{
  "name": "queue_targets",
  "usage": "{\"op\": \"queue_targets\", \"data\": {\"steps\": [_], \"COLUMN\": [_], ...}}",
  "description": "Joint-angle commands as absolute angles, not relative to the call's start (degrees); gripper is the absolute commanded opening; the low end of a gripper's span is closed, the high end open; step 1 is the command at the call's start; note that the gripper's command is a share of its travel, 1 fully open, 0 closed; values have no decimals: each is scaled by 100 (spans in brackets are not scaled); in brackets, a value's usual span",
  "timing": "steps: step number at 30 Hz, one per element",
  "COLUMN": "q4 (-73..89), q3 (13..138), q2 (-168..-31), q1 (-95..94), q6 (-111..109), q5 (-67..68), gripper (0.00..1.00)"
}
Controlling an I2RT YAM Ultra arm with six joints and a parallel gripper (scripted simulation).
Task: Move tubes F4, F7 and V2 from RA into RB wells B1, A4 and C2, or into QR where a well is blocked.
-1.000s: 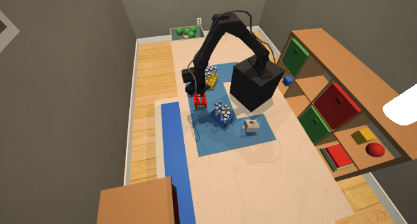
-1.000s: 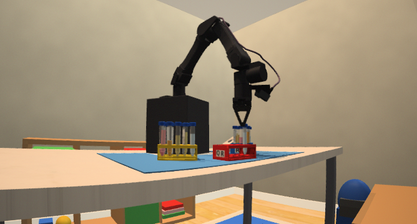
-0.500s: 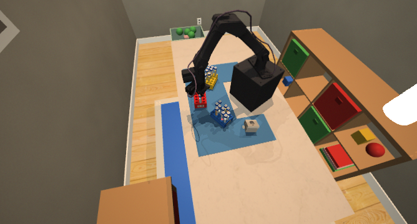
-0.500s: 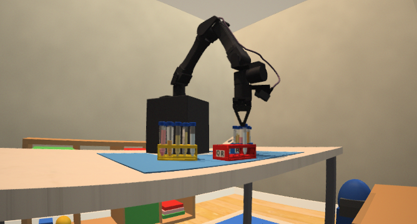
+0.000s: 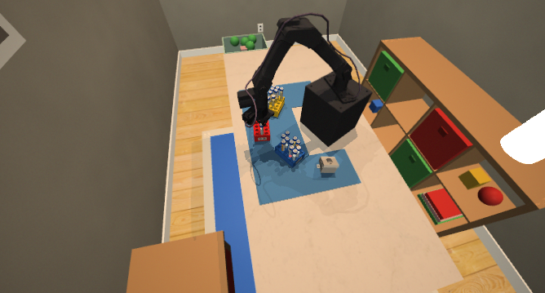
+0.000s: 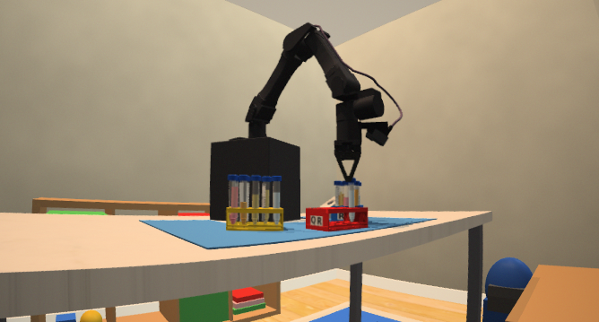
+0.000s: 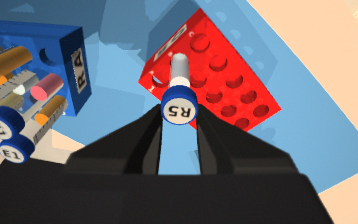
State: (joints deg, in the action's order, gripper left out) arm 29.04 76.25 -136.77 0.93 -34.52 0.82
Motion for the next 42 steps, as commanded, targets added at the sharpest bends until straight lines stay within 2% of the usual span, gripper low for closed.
{"op": "queue_targets", "data": {"steps": [1,22,39,42], "q4": [2774,2848,3488,3621], "q3": [7706,7649,7428,7687], "q2": [-13784,-13689,-12920,-12795], "q1": [187,131,86,46], "q6": [-3486,-3462,-3413,-3391], "q5": [161,111,105,102], "gripper": [30,30,30,30]}}
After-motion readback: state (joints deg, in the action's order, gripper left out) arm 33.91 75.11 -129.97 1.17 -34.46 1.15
